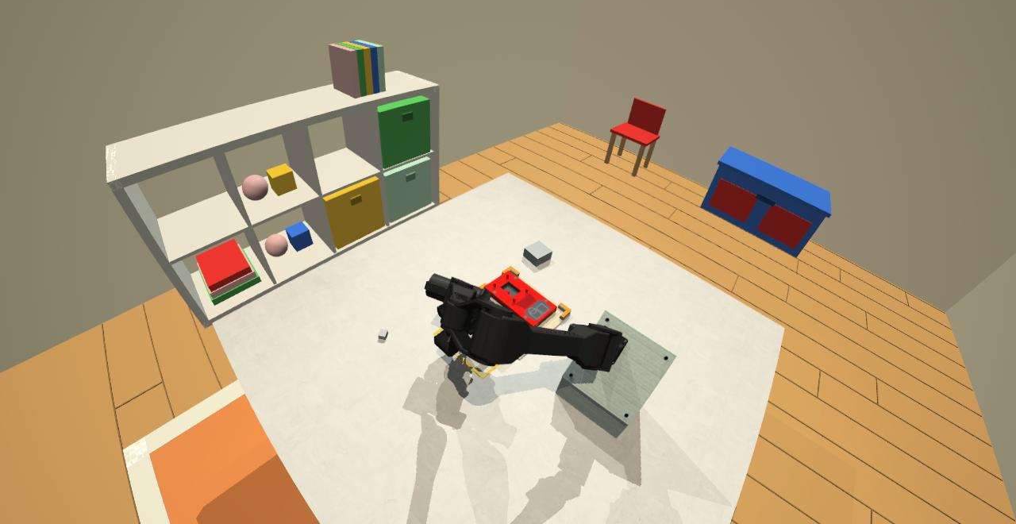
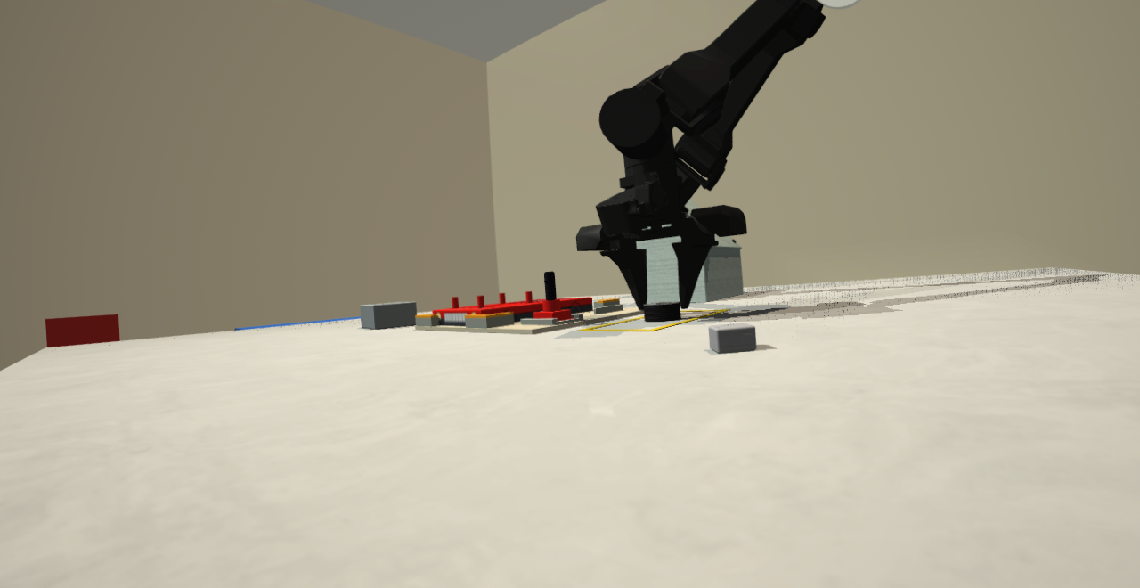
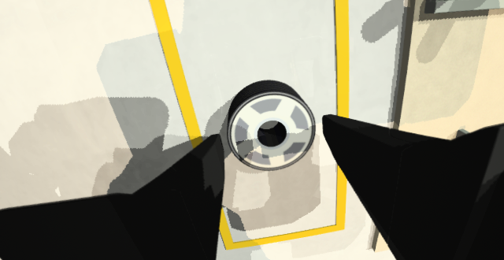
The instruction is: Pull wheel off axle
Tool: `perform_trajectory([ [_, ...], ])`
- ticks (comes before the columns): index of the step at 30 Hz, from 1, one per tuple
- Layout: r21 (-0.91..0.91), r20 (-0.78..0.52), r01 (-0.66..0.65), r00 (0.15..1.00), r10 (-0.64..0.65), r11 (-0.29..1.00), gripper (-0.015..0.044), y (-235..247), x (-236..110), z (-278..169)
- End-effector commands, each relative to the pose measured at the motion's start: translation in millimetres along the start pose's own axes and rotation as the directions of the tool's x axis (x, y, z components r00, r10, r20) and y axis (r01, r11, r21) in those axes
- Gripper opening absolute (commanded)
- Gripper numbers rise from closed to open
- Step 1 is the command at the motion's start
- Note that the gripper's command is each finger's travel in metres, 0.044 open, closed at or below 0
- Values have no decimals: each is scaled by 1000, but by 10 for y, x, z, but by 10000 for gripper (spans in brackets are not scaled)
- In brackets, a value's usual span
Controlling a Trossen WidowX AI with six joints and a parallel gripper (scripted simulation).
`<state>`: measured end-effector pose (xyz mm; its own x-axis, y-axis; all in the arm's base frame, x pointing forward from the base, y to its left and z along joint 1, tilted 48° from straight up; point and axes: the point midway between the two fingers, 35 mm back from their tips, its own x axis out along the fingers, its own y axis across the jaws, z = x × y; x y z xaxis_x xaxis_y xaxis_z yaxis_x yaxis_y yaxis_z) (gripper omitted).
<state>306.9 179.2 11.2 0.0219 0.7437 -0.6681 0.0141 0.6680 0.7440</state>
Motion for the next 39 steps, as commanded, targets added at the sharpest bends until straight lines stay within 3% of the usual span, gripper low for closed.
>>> perform_trajectory([
  [1, -2, 9, 0, 1000, 0, 1000, 300, 0, -200, 26],
  [5, 2, 14, 0, 1000, 0, 1000, 300, 1, -561, 10],
  [9, 2, 14, 0, 1000, 0, 1000, 300, 1, -584, 7],
  [11, 7, 18, 6, 1000, -6, 1000, 352, -65, -568, -42],
  [15, 6, 14, 11, 1000, -11, 1000, 440, -290, -887, -492],
  [19, 5, 12, 3, 1000, -3, 1000, 440, -386, -1031, -806],
  [39, 5, 12, 3, 1000, -3, 1000, 440, -386, -1031, -806],
])
